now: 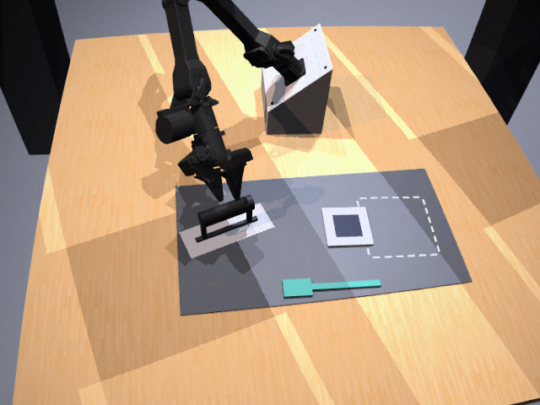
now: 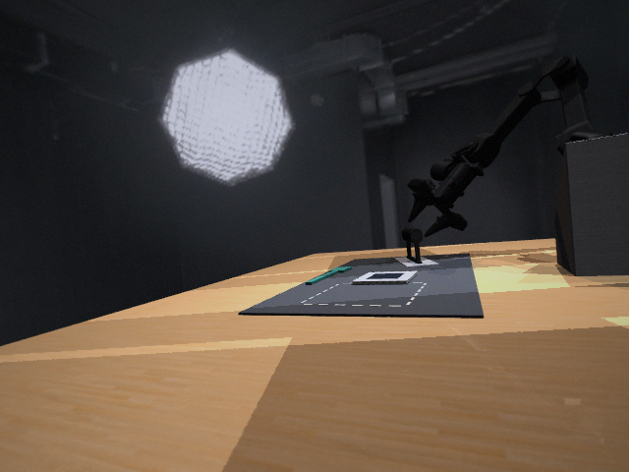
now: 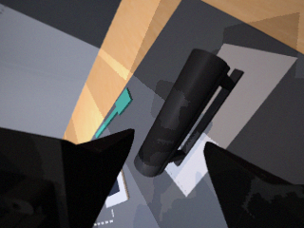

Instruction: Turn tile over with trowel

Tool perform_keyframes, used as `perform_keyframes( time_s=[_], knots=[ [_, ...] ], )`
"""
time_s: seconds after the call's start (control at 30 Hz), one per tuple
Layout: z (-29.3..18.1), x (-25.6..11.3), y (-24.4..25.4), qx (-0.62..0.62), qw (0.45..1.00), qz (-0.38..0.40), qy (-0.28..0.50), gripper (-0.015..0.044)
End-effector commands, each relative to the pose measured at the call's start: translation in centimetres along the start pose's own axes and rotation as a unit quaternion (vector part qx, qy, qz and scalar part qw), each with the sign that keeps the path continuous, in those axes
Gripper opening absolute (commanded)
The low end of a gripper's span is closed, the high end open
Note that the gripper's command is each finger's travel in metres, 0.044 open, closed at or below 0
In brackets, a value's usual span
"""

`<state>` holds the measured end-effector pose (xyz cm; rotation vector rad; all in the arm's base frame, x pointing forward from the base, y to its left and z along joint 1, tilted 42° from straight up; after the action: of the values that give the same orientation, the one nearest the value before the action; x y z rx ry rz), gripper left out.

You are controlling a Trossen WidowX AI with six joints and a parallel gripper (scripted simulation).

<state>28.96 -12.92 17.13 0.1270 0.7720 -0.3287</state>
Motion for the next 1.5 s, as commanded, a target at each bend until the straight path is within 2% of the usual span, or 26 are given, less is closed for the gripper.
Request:
perform_keyframes(
  time_s=[0.0, 0.23, 0.5, 1.47],
  knots=[
    [-0.8, -0.2, -0.4, 0.072, 0.997, 0.015, -0.014, 0.03],
    [-1.7, -0.5, -0.7, 0.155, 0.987, 0.036, -0.028, 0.03],
    [-1.6, -0.3, -0.7, 0.155, 0.987, 0.036, -0.028, 0.03],
    [-1.2, 4.3, -0.4, 0.155, 0.987, 0.036, -0.028, 0.03]
  ],
)
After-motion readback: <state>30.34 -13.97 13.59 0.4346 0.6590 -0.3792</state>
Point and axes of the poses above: the point midway between the two fingers, 35 mm back from their tips, its own x axis out along the fingers, its own y axis across the jaws, z = x × y, the point moved 9 cm from there along -x, back along the fingers, and after that the axes turned 12 degrees about -x, right-handed, at the moved point
